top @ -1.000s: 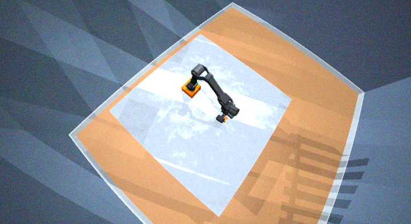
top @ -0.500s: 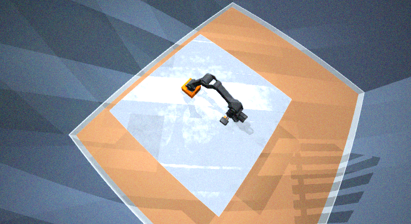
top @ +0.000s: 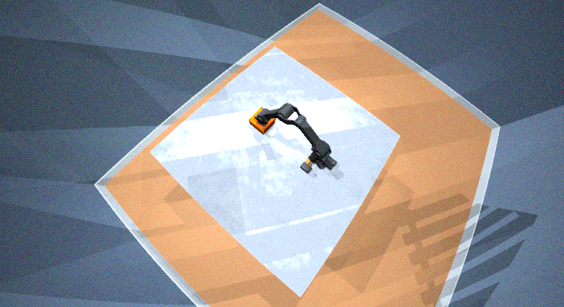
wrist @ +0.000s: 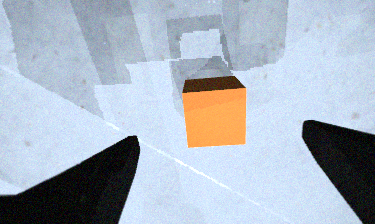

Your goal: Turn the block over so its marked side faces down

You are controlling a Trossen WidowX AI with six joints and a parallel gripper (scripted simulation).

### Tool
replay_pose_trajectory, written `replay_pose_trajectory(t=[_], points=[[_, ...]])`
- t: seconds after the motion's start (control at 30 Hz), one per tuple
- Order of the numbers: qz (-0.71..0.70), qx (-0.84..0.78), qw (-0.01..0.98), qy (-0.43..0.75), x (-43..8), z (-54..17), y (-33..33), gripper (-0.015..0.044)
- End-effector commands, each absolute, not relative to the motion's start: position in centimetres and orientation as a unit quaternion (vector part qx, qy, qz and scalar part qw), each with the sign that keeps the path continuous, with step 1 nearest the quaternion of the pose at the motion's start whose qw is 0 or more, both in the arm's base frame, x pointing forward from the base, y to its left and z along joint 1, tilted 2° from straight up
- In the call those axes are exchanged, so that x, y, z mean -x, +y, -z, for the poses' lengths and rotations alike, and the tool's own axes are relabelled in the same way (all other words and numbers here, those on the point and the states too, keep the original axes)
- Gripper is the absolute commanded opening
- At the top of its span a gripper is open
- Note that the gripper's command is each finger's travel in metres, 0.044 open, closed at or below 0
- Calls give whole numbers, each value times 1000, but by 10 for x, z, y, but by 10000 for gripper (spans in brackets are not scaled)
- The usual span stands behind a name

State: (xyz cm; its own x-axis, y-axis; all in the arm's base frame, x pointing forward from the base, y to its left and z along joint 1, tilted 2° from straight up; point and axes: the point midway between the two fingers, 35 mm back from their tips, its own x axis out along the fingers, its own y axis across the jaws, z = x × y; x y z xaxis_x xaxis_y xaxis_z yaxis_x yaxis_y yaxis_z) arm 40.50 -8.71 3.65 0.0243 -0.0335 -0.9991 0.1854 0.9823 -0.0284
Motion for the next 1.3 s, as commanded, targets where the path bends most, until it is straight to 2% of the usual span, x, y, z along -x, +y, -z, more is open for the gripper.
replay_pose_trajectory(t=[0.0, 0.77, 1.1, 1.27], points=[[78, -54, 711, 697, -404, -28, -88, 440], [78, -54, 711, 697, -404, 5, -89, 440], [78, -54, 711, 697, -404, 5, -89, 177], [78, -54, 711, 697, -404, 5, -89, 144]])
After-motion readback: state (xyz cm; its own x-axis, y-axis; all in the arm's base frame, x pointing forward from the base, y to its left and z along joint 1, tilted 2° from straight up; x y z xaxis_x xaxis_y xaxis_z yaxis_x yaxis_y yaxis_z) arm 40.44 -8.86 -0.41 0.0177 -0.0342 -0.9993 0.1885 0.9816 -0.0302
